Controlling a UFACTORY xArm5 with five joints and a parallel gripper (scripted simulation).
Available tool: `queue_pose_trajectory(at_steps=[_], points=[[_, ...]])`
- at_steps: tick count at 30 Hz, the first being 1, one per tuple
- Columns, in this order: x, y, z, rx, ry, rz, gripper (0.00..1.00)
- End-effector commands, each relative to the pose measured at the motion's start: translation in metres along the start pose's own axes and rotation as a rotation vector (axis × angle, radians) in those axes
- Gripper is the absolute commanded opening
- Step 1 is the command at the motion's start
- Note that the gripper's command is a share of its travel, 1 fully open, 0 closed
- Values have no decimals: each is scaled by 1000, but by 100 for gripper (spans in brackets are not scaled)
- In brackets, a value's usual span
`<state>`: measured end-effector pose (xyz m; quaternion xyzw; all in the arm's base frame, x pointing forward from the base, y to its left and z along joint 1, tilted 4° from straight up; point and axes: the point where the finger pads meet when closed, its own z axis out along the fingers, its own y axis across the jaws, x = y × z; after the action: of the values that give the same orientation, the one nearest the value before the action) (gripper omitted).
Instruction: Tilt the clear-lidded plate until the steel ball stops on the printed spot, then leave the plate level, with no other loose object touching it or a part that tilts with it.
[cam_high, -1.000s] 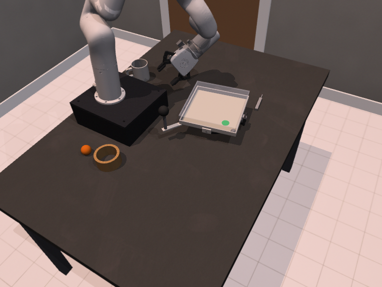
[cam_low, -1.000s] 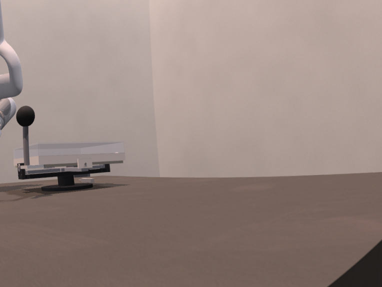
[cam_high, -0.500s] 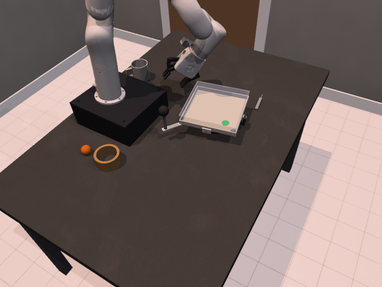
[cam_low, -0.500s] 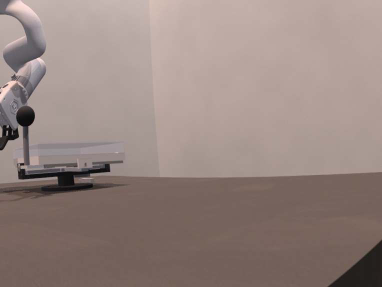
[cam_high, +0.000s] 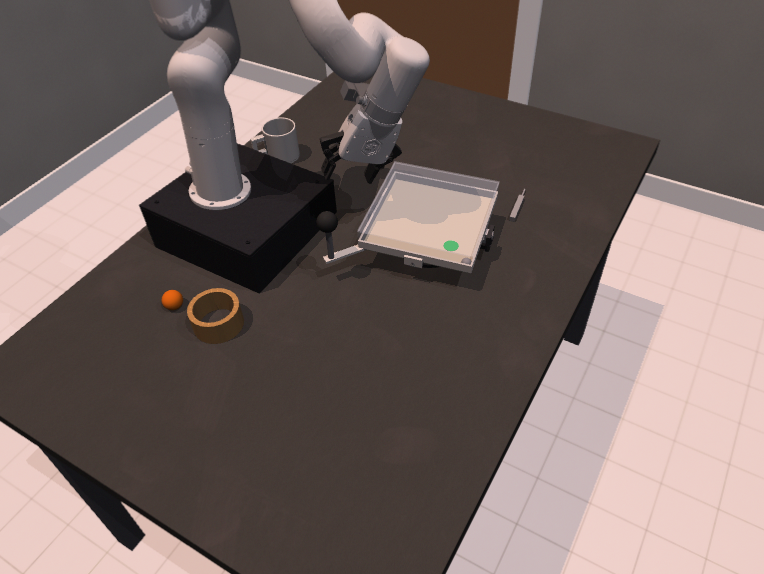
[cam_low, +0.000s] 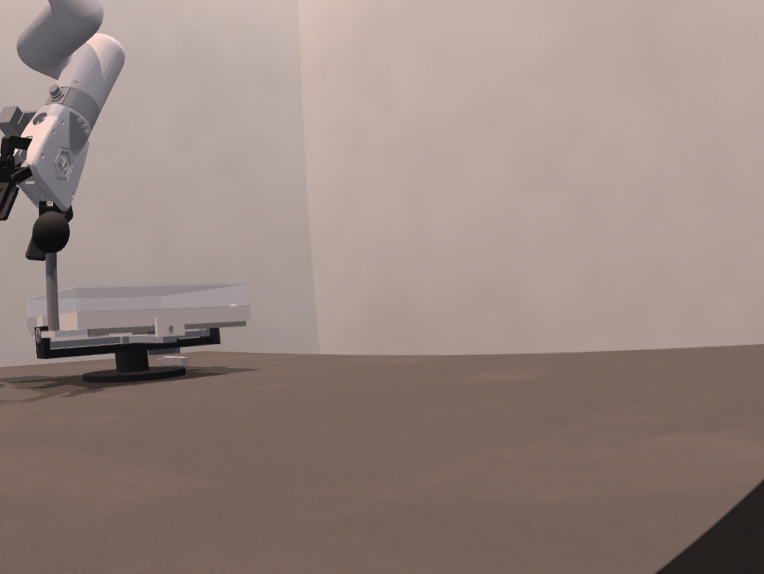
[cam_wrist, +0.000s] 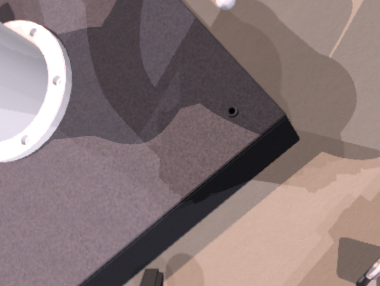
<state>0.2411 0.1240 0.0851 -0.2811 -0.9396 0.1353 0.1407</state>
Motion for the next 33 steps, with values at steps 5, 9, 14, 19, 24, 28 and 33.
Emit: queue_pose_trajectory(at_steps=[5,9,14,19,24,28,33], points=[[-56,-43,-18,-232,-97,-69,100],[-65,-52,-20,-264,-125,-76,100],[-83,-75,-22,-324,-196,-90,100],[-92,-88,-23,-349,-238,-96,100],[-92,-88,-23,-349,-238,-96,100],[-92,-88,-23,-349,-238,-96,62],[-92,-88,-23,-349,-238,-96,62]])
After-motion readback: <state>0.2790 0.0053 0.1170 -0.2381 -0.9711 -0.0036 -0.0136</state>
